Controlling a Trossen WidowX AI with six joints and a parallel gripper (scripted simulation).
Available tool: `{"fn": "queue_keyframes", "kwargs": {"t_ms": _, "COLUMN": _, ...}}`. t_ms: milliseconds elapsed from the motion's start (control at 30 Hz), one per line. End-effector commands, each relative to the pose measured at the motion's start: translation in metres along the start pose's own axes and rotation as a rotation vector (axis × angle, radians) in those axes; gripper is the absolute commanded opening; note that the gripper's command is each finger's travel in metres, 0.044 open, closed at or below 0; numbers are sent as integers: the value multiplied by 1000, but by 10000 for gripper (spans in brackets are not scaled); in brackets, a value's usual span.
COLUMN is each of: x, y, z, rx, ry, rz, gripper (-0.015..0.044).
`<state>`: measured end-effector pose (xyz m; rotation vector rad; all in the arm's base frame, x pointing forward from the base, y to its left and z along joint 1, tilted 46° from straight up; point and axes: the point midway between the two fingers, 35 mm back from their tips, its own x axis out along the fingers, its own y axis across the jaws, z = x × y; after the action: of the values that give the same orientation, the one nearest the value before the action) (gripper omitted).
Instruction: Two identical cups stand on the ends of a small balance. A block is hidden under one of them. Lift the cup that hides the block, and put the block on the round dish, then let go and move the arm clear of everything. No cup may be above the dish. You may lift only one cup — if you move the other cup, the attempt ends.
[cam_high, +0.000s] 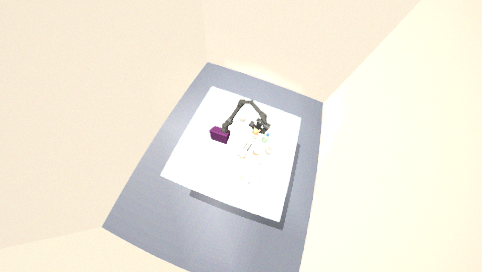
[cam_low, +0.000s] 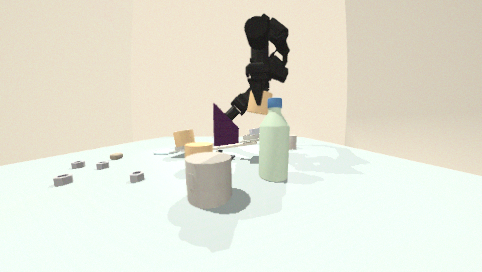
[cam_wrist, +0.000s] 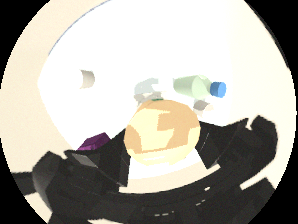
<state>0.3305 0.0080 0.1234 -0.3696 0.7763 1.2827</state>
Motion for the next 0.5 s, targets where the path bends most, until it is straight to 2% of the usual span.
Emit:
{"fn": "queue_keyframes", "kwargs": {"t_ms": 0, "x": -1, "y": -1, "z": -1, "rx": 2, "ry": 0, "rz": -3, "gripper": 0}}
{"fn": "queue_keyframes", "kwargs": {"t_ms": 233, "x": 0, "y": 0, "z": 0, "rx": 2, "ry": 1, "rz": -3, "gripper": 0}}
{"fn": "queue_keyframes", "kwargs": {"t_ms": 467, "x": 27, "y": 25, "z": 30, "rx": 1, "ry": 26, "rz": -8, "gripper": 0}}
